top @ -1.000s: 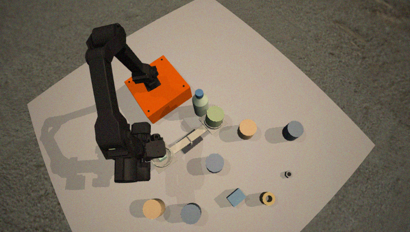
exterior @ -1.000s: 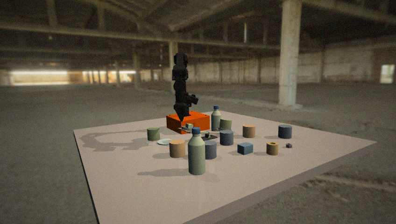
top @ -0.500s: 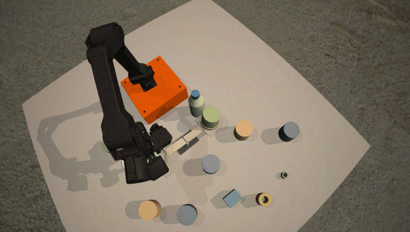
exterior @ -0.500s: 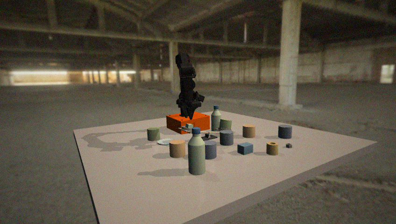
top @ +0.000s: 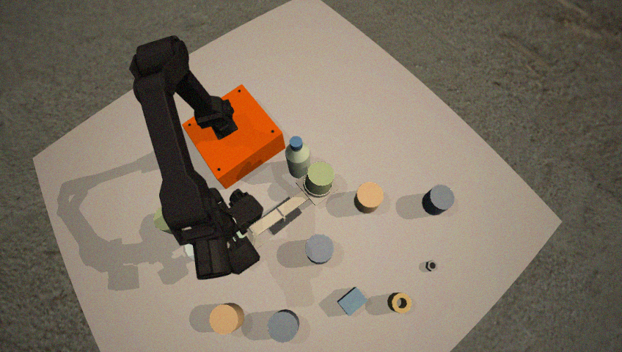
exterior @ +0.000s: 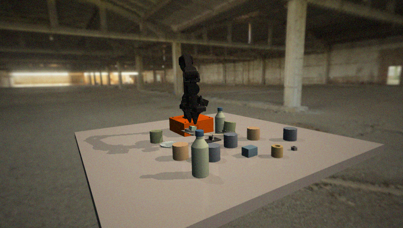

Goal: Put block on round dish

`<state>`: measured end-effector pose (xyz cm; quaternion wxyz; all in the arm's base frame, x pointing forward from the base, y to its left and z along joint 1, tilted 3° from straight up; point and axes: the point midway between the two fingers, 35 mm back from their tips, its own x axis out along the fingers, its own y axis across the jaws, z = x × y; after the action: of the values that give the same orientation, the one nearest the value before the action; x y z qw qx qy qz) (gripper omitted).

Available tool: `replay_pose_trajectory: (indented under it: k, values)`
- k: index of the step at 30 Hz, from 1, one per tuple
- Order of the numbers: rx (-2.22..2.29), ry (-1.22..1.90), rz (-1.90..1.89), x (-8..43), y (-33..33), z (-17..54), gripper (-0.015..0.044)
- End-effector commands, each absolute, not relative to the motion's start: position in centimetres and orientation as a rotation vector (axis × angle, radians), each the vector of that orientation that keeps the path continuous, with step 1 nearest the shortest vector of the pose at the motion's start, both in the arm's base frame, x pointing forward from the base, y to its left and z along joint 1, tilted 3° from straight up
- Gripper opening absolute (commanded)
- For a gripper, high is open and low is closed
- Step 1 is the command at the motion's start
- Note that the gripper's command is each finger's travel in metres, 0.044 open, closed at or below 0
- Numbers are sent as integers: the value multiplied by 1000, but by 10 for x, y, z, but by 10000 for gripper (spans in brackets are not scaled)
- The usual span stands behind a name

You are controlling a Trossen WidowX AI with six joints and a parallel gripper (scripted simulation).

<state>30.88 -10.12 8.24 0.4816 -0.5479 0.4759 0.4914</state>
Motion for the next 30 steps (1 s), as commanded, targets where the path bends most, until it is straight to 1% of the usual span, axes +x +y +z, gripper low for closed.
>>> replay_pose_trajectory:
  k: [1, 21, 25, 30]
  values:
    - [-1337, 1167, 1207, 308, -102, 75, 260]
    - [-1337, 1167, 1207, 309, -103, 45, 260]
    - [-1337, 1167, 1207, 309, -103, 45, 155]
    - [-1337, 1167, 1207, 309, -103, 45, 122]
